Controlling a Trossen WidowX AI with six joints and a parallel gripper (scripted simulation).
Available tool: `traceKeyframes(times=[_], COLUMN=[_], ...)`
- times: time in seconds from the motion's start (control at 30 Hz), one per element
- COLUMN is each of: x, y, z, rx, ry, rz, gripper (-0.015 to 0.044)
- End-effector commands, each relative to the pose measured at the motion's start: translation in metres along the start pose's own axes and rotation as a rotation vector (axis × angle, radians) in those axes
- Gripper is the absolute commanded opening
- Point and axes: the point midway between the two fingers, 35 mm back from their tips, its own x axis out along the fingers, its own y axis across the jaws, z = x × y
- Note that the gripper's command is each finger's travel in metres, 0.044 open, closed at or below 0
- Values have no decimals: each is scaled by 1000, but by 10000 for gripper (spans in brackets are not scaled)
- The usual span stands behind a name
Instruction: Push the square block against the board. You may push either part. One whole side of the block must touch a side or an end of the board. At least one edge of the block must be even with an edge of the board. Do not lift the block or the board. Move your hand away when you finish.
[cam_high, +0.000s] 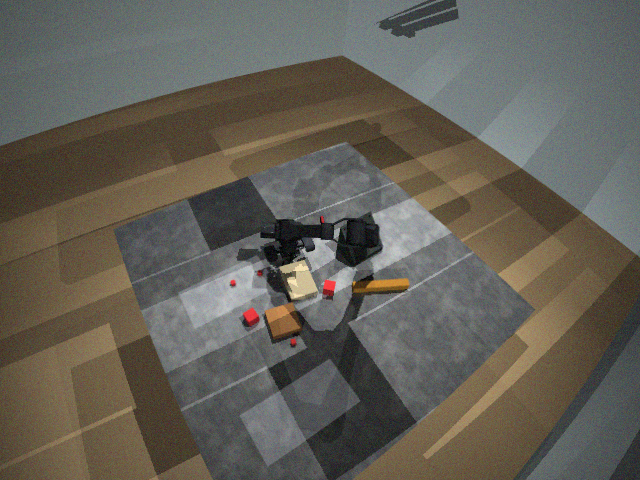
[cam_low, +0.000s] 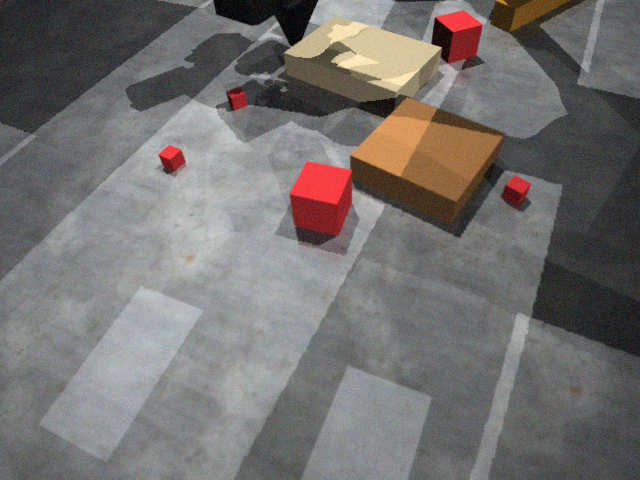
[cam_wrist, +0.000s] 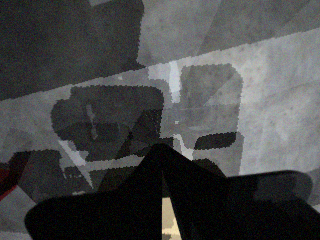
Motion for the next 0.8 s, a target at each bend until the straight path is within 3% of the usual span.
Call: traceKeyframes(times=[0.0, 0.77], x=[0, -1], y=[0, 5], z=[-6, -42], rx=[2, 3], ry=[4, 1], rz=[2, 4], gripper=[0, 0])
